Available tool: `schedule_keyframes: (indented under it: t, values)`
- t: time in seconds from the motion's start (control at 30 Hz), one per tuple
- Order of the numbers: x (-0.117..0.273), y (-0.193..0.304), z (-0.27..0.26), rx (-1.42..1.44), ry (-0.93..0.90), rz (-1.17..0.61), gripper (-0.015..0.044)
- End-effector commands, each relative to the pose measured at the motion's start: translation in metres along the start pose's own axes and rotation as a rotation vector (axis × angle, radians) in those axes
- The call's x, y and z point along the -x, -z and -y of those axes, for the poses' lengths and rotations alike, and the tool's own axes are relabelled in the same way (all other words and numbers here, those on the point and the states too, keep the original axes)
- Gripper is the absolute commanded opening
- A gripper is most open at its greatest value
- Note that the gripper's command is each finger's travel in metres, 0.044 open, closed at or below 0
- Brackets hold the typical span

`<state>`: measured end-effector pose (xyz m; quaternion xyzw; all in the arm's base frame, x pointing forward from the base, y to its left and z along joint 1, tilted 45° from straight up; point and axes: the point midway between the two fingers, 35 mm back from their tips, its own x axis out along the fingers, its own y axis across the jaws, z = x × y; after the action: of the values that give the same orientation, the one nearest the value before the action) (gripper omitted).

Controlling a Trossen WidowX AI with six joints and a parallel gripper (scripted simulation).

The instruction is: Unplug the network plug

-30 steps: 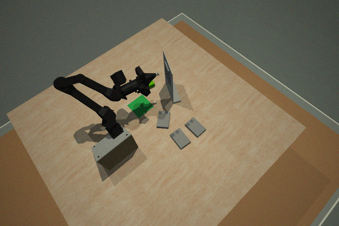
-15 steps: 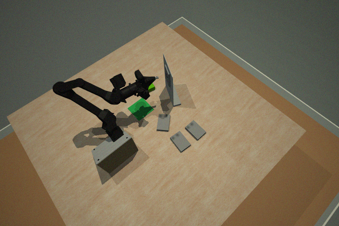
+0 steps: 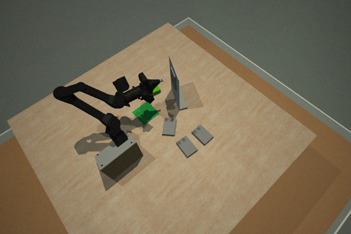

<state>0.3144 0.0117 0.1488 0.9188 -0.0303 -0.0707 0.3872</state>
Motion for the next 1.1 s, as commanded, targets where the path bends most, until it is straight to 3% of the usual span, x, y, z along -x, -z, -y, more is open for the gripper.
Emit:
schedule_keyframes:
  t: [0.0, 1.07]
  values:
    - [0.002, 0.0, -0.001, -0.008, -0.004, 0.001, 0.0]
    - [0.021, 0.004, -0.057, -0.005, -0.004, 0.001, 0.0]
